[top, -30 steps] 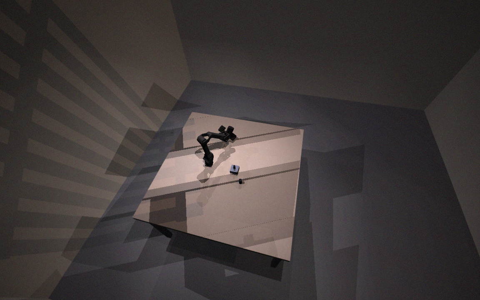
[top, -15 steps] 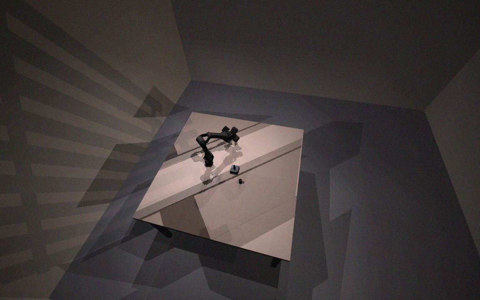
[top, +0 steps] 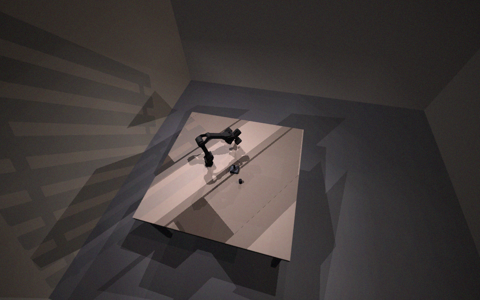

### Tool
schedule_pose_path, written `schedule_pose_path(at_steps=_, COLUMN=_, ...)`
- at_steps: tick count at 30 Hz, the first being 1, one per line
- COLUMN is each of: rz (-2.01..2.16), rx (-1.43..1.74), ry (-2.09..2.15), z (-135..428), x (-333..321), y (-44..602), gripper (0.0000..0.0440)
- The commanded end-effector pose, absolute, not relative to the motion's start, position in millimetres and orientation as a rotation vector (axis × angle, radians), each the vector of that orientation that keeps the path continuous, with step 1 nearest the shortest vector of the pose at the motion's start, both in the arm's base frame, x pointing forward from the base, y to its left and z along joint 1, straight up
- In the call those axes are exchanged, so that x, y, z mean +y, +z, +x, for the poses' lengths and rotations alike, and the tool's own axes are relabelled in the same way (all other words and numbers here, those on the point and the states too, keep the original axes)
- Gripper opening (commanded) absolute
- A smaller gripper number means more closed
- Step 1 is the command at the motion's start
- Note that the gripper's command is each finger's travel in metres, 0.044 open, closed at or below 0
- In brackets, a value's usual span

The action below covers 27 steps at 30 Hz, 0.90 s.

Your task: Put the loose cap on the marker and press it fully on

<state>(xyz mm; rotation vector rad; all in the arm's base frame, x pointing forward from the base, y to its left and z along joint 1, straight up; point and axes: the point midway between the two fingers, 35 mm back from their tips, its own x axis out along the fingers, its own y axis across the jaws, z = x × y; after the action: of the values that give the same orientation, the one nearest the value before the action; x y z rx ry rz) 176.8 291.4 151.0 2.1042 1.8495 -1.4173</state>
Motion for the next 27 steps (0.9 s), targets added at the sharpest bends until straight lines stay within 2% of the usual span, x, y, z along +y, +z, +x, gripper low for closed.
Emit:
schedule_pose_path(at_steps=1, rz=2.126, rx=1.829, ry=-1.433, z=182, x=283, y=158, gripper=0.0329)
schedule_pose_path(at_steps=27, rz=2.315, rx=1.477, ry=-1.793, z=222, x=211, y=178, gripper=0.0327)
